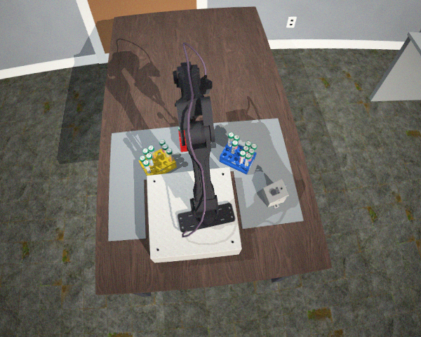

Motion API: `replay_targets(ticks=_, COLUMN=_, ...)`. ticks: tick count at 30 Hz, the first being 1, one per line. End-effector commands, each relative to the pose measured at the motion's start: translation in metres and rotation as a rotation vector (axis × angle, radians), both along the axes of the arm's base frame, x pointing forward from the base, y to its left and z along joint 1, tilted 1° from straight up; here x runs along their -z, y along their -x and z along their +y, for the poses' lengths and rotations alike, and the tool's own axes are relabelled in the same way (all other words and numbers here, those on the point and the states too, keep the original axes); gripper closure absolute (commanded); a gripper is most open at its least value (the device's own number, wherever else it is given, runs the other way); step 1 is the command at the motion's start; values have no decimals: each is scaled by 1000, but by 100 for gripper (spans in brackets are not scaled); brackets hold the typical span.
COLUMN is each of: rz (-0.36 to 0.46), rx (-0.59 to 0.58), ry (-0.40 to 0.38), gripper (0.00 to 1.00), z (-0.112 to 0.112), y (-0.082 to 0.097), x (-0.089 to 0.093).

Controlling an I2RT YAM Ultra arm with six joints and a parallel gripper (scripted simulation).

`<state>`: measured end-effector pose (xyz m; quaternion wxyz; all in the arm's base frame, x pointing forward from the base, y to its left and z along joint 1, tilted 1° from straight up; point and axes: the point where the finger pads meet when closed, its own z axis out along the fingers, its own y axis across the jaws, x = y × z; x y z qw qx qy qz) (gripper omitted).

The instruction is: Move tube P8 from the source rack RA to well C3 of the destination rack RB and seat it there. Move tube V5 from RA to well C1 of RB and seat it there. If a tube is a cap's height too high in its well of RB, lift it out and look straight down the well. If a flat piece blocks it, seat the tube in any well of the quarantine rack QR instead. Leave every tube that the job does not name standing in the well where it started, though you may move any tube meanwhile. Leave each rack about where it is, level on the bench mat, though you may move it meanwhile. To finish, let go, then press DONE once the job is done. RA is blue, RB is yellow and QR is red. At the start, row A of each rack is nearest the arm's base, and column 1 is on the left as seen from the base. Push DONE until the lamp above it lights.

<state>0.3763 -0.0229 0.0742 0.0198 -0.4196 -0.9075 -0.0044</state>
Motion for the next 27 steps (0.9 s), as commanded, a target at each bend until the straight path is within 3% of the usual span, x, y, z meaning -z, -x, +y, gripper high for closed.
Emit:
replay_targets(ticks=1, rz=-57, rx=2, ry=15, gripper=100, z=-5, y=-6, x=-28)
replay_targets(ticks=27, rz=-57, rx=-1, ry=15, gripper=100, z=-3, y=-6, x=-38)
